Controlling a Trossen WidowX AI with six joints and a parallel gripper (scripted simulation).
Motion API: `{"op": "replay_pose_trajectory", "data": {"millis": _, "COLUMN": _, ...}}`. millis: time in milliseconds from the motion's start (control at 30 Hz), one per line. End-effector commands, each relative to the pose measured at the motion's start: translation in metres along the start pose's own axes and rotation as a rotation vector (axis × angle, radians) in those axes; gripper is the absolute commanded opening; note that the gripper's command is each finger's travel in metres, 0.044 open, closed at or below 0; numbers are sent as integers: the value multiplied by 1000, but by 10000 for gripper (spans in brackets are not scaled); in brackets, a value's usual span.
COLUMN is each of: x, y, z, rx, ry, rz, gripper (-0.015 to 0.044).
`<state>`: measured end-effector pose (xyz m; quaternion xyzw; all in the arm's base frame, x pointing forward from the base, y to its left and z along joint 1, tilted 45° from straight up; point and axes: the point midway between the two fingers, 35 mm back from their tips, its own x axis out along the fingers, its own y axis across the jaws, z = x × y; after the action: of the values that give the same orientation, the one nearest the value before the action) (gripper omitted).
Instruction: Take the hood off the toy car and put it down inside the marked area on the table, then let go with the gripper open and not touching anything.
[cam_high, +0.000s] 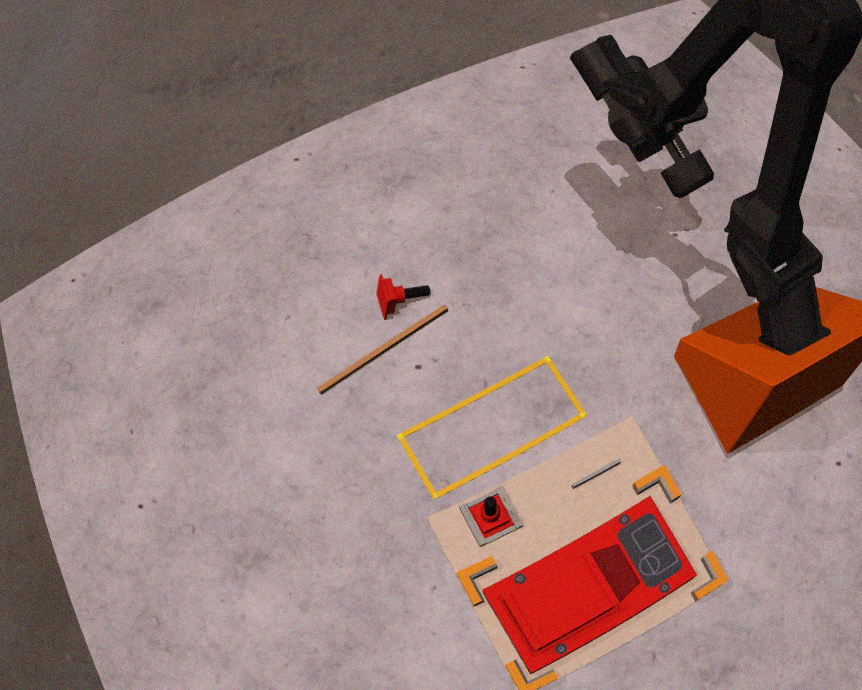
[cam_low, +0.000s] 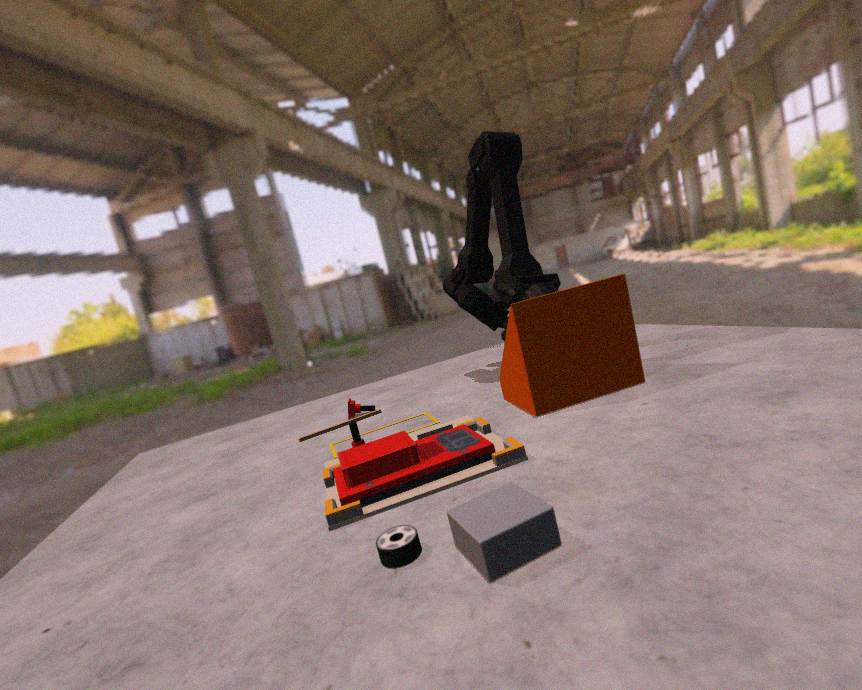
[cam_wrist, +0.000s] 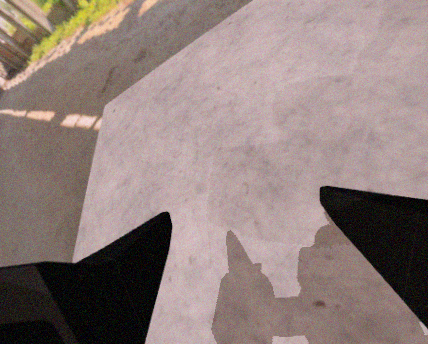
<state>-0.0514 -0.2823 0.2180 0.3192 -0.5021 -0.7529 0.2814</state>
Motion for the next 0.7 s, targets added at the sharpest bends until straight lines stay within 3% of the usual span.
{"op": "replay_pose_trajectory", "data": {"millis": 0, "x": -15, "y": 7, "z": -42, "rx": -128, "ry": 141, "rz": 7, "gripper": 440}}
{"op": "replay_pose_trajectory", "data": {"millis": 433, "x": -111, "y": 7, "z": -167, "rx": -524, "ry": 634, "rz": 124, "gripper": 440}}
{"op": "replay_pose_trajectory", "data": {"millis": 667, "x": -159, "y": -20, "z": -211, "rx": -804, "ry": 770, "rz": 157, "gripper": 440}}
